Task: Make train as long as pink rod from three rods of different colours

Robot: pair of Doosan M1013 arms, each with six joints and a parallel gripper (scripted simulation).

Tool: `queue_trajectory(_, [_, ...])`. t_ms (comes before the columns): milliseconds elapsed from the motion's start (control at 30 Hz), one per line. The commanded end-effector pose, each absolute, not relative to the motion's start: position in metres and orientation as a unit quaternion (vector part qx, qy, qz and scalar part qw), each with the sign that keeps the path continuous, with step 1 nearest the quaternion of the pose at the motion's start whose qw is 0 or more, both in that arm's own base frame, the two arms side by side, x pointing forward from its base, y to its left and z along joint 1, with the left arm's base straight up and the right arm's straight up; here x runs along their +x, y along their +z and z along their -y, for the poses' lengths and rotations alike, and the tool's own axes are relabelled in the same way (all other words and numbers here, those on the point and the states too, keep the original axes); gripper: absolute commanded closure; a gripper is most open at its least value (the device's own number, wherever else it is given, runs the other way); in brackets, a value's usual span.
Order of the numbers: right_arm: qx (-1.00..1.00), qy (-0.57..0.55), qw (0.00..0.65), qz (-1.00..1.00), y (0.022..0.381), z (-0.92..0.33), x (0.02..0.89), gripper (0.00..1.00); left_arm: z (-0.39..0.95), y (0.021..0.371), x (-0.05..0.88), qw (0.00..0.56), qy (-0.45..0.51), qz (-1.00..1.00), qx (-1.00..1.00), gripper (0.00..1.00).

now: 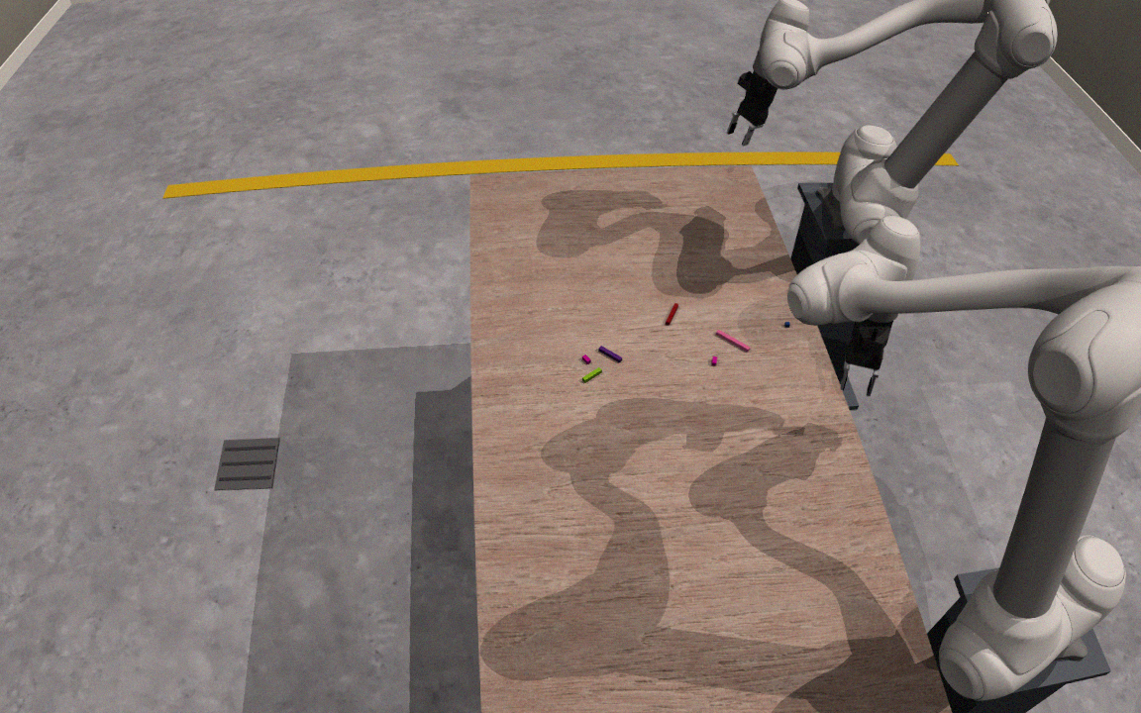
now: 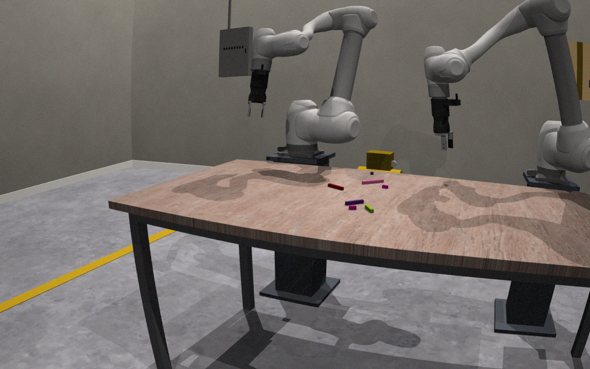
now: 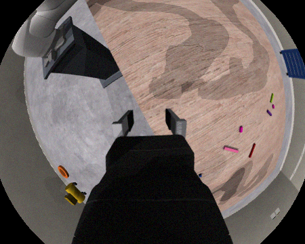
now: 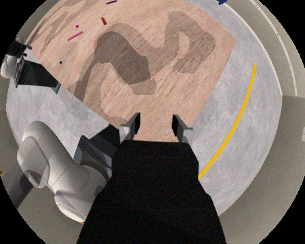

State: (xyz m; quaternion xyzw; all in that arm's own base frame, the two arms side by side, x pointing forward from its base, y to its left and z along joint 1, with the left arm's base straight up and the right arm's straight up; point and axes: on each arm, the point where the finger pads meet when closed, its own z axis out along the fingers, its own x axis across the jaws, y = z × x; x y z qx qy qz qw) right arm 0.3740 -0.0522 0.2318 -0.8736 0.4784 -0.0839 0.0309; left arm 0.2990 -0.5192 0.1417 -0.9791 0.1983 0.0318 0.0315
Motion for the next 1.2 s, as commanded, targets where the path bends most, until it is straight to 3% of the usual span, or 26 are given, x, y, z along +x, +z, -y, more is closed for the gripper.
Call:
queue_trajectory(0, [-0.874,-0.084,0.031,-0.478,0.232,0.052,0.374,0.0,0.52,0.143,0.299,0.031,0.031,-0.198,-0.979,0.0])
queue_trajectory(667, [-0.872,-0.082,0.032,-0.482,0.234,0.05,0.382,0.0,0.519,0.143,0.3,0.031,0.031,-0.197,-0.979,0.0])
queue_trajectory(1167, [-0.824,-0.044,0.04,-0.563,0.247,-0.036,0.558,0.0,0.48,0.14,0.341,0.04,0.039,-0.136,-0.989,0.0])
